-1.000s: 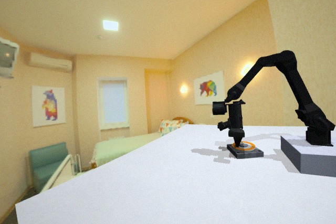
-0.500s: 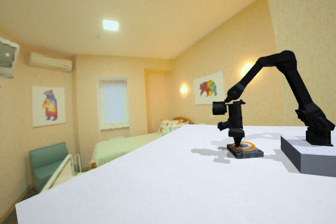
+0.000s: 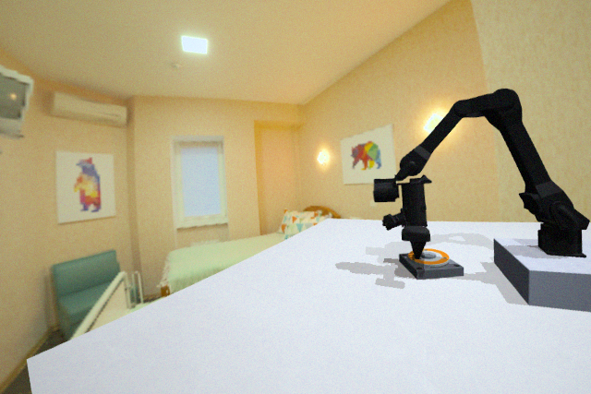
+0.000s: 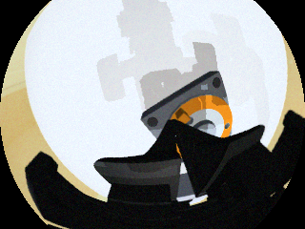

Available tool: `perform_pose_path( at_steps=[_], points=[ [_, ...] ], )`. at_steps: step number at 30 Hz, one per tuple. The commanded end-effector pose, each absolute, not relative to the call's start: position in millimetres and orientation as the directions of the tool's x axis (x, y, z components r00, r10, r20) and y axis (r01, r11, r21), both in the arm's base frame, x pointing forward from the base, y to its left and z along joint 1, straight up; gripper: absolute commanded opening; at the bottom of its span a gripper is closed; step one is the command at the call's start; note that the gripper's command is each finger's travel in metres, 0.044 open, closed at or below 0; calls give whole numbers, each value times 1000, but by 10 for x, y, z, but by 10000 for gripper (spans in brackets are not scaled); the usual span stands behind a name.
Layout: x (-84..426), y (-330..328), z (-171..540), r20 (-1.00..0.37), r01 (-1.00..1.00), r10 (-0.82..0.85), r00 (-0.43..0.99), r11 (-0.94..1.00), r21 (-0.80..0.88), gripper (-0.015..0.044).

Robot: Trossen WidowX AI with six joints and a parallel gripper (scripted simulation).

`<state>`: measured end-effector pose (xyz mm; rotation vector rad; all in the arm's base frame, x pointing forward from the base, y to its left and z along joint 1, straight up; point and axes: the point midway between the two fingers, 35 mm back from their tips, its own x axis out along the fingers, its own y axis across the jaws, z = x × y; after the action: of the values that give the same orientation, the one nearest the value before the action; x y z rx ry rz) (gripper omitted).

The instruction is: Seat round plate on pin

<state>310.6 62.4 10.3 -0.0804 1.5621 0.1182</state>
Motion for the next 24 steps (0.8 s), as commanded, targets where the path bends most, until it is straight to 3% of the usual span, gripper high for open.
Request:
perform_pose_path(
  at_steps=[1, 24],
  points=[
    [3168, 554, 96, -1000, -117, 5, 24, 993, 3, 0],
    [3234, 511, 99, -1000, -117, 5, 25, 993, 2, 0]
  ],
)
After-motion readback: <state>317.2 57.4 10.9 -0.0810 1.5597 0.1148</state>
